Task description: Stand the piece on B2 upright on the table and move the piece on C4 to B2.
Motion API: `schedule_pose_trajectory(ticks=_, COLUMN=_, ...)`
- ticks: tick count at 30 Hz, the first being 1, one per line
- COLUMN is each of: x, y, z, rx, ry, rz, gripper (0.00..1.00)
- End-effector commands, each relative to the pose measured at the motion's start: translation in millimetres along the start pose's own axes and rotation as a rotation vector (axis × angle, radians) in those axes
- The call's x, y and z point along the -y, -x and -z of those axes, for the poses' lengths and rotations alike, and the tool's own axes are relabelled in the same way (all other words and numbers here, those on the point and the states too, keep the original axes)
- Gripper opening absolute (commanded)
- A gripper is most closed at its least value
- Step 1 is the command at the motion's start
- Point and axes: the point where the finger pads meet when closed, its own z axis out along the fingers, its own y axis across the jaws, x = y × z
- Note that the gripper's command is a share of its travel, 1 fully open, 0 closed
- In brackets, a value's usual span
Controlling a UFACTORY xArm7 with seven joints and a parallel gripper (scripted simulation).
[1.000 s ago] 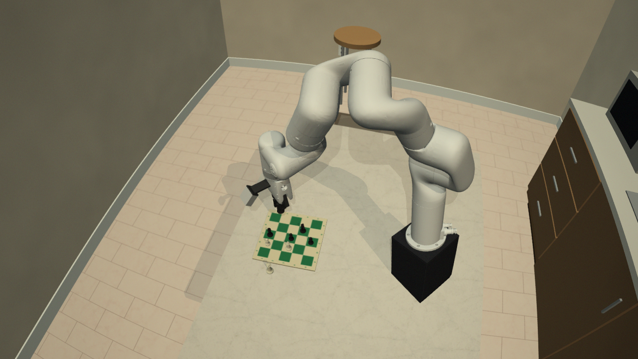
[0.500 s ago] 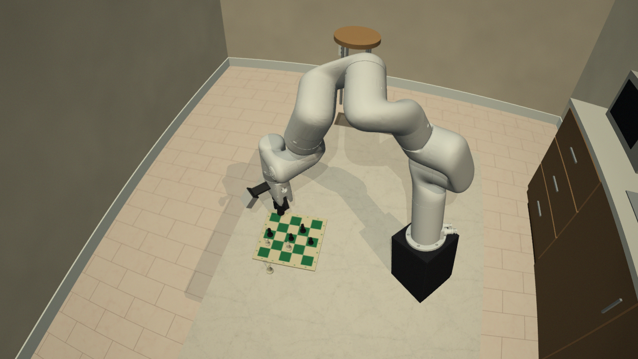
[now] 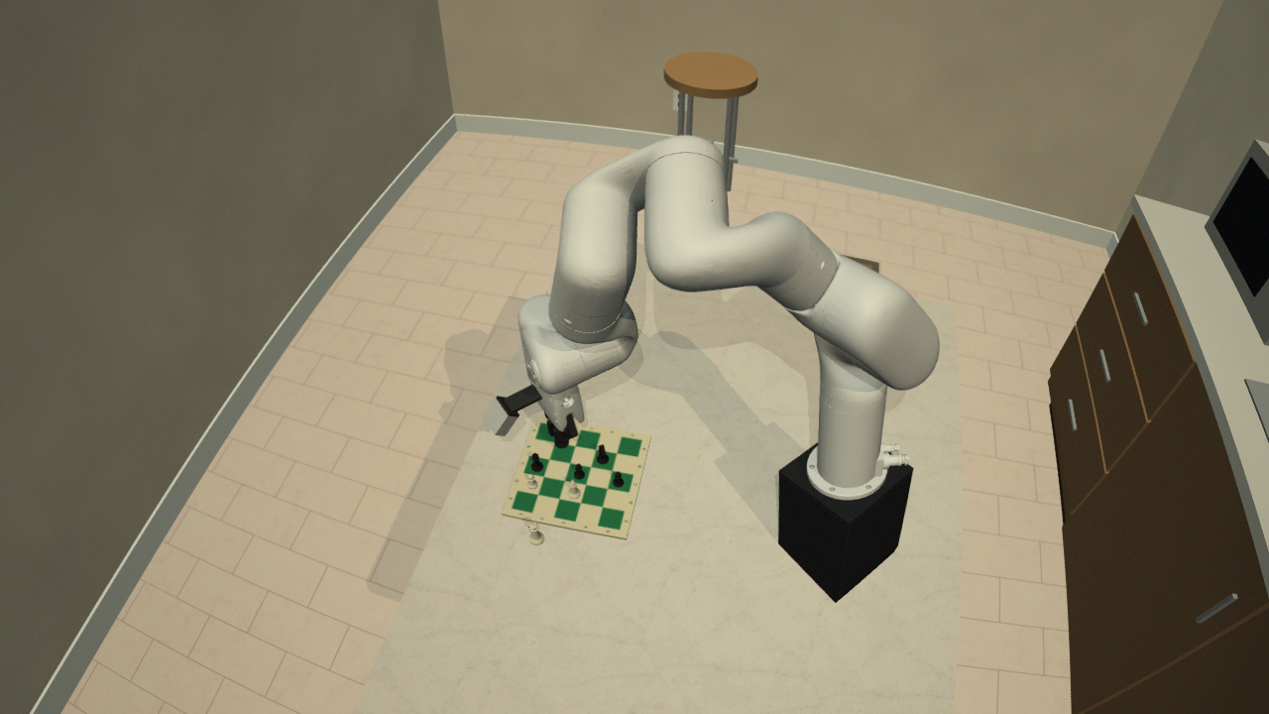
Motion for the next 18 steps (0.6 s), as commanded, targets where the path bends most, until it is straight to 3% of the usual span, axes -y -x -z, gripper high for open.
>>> schedule_pose_trajectory(ticks=1, x=-2, y=-1, z=-16, rx=-0.007, ry=0.003, rz=0.001, gripper=0.00)
schedule_pose_trajectory(ticks=7, x=-2, y=-2, z=-28, rx=-0.007, ry=0.003, rz=0.001, gripper=0.00)
schedule_pose_trajectory(ticks=18, x=-2, y=-2, z=-29, rx=-0.007, ry=0.003, rz=0.001, gripper=0.00)
